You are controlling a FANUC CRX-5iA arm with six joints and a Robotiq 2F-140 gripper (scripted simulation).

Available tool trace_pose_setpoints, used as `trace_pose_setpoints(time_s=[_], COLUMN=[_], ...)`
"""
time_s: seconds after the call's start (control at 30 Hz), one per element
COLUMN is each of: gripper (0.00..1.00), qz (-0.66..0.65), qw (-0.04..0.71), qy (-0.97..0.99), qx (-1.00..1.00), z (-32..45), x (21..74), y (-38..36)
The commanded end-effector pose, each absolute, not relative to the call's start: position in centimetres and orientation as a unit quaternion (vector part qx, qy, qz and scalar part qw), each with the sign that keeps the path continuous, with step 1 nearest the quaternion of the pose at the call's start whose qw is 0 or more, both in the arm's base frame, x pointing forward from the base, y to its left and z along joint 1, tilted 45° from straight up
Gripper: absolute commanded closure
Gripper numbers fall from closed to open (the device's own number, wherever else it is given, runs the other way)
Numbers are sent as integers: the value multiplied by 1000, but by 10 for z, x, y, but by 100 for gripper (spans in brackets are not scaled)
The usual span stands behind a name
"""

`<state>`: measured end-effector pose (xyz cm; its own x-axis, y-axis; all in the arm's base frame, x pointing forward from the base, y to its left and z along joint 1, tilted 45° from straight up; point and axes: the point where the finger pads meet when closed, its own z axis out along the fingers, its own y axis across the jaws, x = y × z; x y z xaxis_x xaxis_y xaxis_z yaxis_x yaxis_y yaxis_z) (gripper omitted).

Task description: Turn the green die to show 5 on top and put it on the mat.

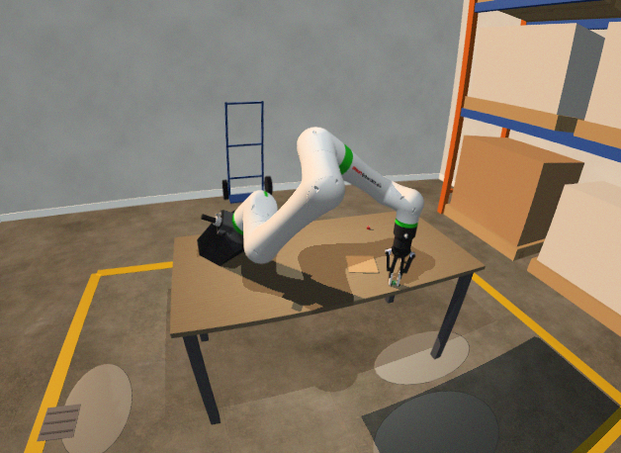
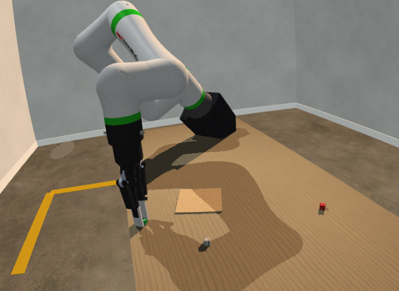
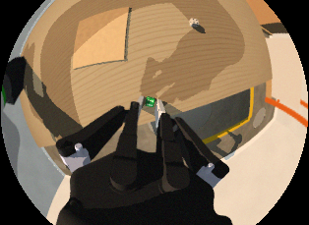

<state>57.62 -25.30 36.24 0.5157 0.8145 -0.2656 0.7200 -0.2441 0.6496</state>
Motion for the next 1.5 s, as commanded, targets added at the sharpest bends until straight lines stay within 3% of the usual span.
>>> trace_pose_setpoints(time_s=[0.0, 0.37, 0.4, 1.47], gripper=[73, 73, 84, 84], qz=[63, 63, 63, 63], qw=[374, 374, 374, 374], qy=[488, 488, 488, 488], qx=[786, 786, 786, 786], z=[363, 363, 363, 363], x=[576, 576, 576, 576], y=[-253, -253, -253, -253])
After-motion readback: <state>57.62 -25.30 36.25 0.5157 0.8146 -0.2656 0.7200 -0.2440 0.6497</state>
